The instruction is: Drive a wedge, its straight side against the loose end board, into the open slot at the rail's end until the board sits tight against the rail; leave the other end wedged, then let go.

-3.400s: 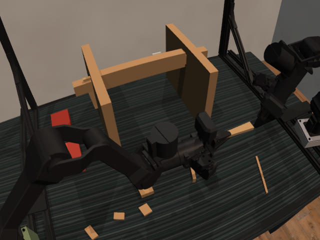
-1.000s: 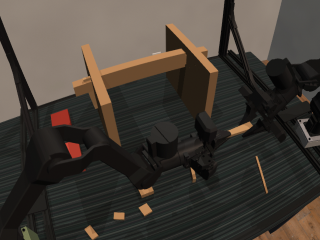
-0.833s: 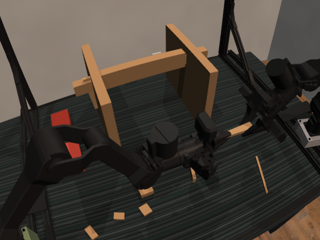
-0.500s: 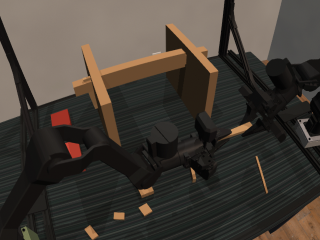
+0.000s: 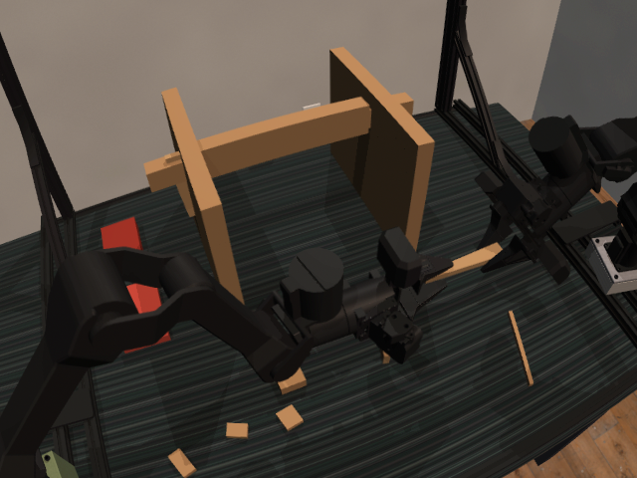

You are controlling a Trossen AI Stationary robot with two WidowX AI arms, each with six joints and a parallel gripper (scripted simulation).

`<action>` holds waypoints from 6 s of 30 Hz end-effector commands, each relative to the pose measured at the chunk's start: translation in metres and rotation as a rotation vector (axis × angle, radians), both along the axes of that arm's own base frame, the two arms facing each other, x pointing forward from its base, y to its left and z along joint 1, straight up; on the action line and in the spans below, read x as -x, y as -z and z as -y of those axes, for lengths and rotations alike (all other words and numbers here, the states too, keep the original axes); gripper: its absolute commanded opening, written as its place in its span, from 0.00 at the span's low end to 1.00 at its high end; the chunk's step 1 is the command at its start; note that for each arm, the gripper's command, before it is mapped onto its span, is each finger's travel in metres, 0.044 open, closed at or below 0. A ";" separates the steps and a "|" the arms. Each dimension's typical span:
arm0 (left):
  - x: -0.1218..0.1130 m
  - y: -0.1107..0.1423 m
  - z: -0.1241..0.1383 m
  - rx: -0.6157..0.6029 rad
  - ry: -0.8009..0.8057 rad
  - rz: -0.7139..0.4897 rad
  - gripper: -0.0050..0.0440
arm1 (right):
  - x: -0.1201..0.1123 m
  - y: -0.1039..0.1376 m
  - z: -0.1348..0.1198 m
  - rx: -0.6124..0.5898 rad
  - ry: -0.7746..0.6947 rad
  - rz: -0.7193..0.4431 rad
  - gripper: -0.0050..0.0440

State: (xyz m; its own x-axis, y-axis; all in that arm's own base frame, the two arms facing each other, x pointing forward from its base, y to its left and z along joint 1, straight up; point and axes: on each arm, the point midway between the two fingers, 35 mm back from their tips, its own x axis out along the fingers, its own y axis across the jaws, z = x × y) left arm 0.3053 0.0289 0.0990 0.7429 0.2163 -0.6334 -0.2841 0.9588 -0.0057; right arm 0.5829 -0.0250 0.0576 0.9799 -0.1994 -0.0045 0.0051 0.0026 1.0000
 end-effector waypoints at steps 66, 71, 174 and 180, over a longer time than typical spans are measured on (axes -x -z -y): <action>-0.073 -0.079 0.050 0.459 -0.066 0.014 0.10 | 0.267 -0.265 -0.025 1.565 -0.122 -0.114 1.00; -0.089 -0.108 0.079 0.660 -0.119 -0.005 0.10 | 0.267 -0.265 -0.025 1.565 -0.122 -0.114 1.00; -0.093 -0.184 0.275 1.531 -1.173 -0.764 0.10 | 0.267 -0.265 -0.025 1.565 -0.122 -0.114 1.00; -0.094 -0.179 0.274 1.531 -1.173 -0.764 0.10 | 0.267 -0.265 -0.025 1.565 -0.122 -0.114 1.00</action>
State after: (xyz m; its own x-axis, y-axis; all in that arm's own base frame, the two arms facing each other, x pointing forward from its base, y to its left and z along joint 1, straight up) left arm 0.4002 -0.2460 0.2799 0.2369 -0.5961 -0.7672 -0.9506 -0.3054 -0.0563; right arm 0.3158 -0.0005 0.3237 0.9986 -0.0037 0.0525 0.0035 1.0000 0.0028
